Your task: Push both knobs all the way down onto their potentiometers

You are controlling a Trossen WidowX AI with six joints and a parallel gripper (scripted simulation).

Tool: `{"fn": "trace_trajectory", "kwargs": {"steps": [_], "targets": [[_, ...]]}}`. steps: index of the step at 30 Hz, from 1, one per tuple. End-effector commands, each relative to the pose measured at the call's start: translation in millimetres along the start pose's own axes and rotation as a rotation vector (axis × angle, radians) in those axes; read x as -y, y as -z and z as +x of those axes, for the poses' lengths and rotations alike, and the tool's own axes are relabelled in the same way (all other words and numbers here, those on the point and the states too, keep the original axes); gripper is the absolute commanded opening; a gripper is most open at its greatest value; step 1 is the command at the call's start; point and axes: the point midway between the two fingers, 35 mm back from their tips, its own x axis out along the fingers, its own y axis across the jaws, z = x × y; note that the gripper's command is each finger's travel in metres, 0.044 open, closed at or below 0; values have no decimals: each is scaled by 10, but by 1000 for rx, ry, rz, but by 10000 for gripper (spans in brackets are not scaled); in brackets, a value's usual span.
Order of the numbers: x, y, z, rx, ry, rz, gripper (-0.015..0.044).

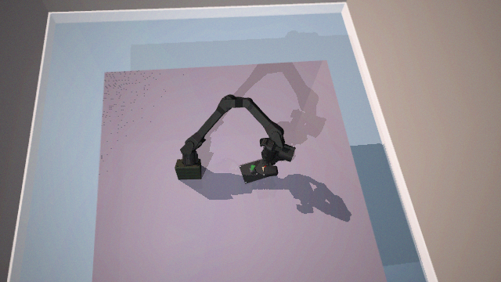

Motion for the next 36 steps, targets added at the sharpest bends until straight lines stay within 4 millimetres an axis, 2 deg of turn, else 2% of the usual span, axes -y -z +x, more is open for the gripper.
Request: {"fn": "trace_trajectory", "kwargs": {"steps": [1,25,36], "targets": [[0,3,16,1,-3,7,0],[0,3,26,1,-3,7,0],[-1,3,103,1,-4,7,0]]}}
